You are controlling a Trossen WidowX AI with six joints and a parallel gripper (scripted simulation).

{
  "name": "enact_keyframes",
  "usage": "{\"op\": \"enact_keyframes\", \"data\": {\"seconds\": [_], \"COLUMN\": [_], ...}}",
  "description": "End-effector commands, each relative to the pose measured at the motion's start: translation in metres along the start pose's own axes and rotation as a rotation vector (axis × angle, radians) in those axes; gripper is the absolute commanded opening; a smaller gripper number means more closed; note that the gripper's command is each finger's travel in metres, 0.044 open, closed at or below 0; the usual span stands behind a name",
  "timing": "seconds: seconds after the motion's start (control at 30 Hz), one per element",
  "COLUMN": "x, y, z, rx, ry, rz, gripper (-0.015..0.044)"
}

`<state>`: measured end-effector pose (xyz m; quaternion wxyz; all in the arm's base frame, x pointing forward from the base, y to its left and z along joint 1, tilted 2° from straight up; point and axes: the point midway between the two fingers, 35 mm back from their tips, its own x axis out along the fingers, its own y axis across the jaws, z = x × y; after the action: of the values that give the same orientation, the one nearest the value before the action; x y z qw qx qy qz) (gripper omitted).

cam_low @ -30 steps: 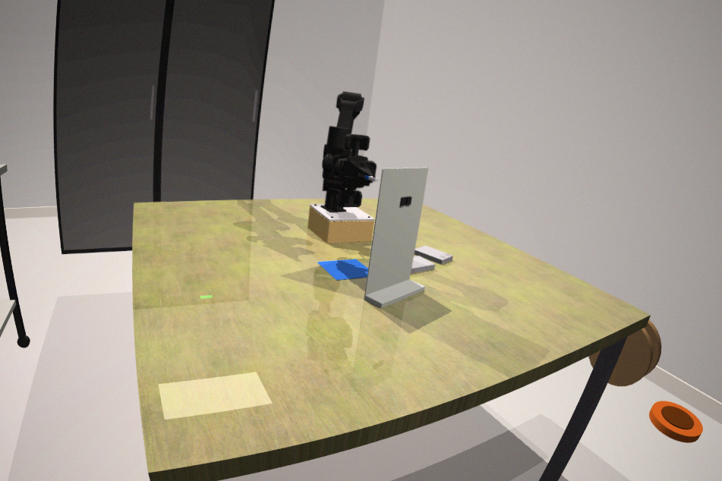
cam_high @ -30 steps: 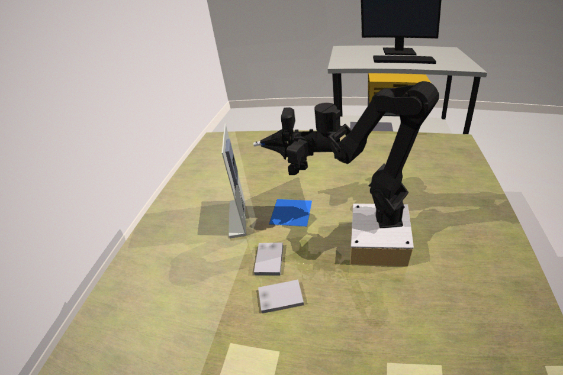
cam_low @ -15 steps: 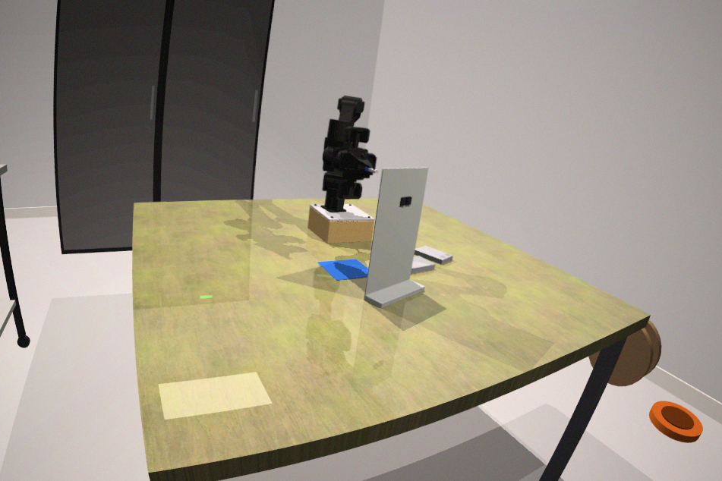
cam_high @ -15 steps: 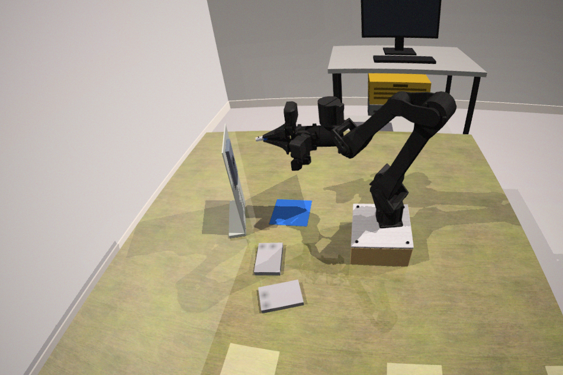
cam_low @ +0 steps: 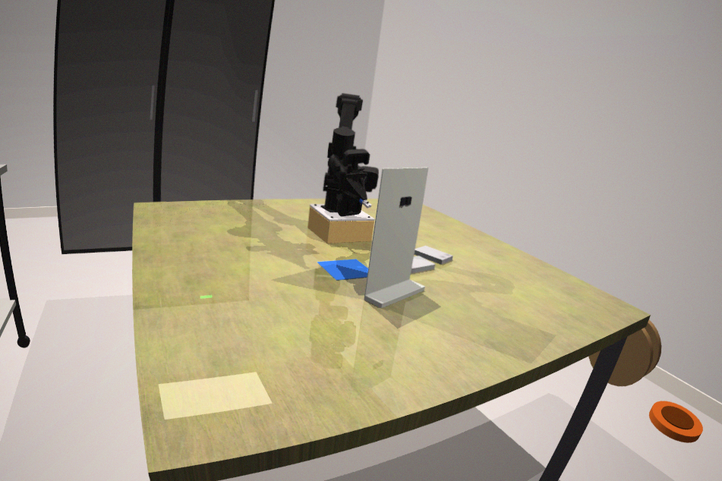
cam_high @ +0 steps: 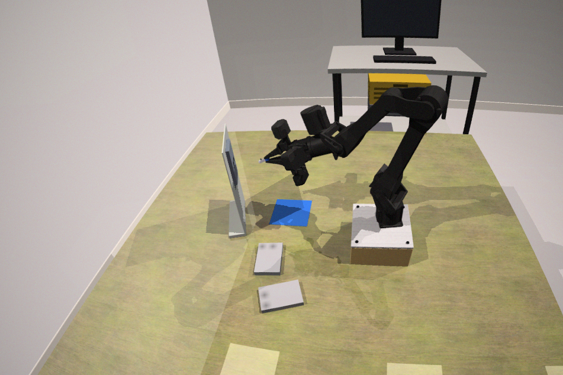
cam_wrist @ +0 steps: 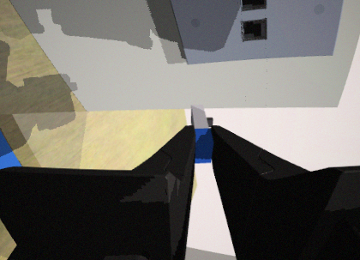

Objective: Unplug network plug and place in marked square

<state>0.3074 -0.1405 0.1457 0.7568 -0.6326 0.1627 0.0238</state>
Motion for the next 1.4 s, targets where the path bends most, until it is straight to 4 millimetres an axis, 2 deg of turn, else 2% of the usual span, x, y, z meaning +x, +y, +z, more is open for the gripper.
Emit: {"op": "enact_keyframes", "data": {"seconds": [0.0,0.33,0.67,1.37], "x": [0.006,0.009,-0.004,0.003], "y": [0.013,0.063,0.108,0.126], "z": [-0.003,-0.006,-0.008,-0.011], "rx": [0.016,0.043,0.015,0.012], "ry": [0.039,0.142,0.241,0.247], "rz": [0.080,0.335,0.594,0.612], "gripper": [0.0000,0.0000,0.0000,0.0000]}}
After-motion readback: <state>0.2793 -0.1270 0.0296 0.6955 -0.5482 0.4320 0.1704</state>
